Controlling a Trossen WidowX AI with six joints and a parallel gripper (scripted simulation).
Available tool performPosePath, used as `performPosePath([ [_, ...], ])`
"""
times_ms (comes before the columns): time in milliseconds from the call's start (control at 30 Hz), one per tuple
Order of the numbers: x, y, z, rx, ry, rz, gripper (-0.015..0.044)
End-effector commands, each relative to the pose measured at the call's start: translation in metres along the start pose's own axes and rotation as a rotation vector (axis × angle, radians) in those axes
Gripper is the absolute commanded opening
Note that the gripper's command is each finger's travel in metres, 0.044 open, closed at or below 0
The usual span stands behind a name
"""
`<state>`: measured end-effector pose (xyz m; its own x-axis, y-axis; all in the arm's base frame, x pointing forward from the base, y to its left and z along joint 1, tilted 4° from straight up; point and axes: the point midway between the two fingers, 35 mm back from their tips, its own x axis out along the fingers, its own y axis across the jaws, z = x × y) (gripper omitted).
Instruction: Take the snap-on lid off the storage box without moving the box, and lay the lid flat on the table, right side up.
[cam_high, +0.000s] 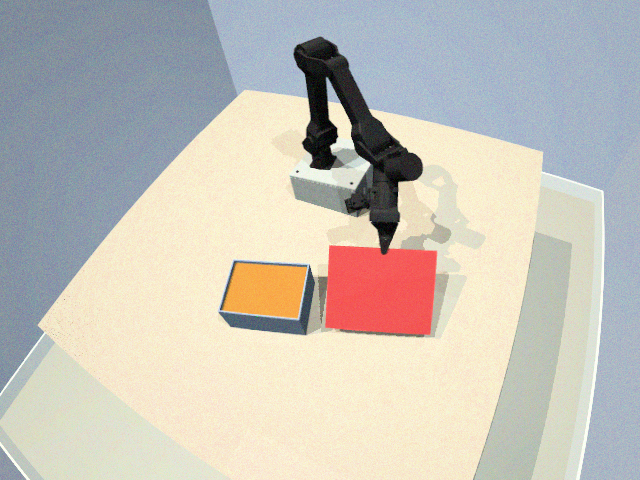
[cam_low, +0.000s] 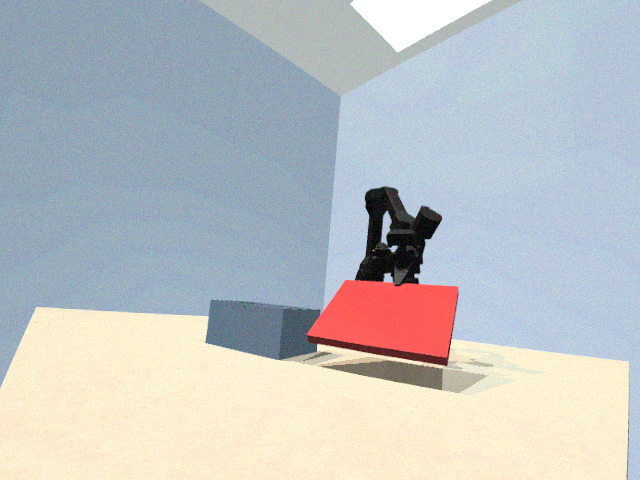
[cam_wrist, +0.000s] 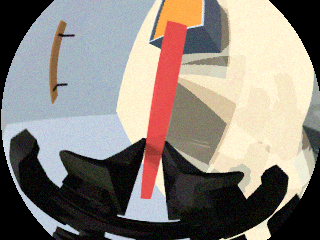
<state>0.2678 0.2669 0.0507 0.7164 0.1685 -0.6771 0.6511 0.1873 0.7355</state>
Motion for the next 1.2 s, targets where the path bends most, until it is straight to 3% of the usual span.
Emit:
performPosePath([
  [0,0.002,-0.002,0.001,0.007,-0.005,0.006,0.0000],
  [1167,0.020,-0.024,0.001,0.006,-0.005,0.006,0.0000],
])
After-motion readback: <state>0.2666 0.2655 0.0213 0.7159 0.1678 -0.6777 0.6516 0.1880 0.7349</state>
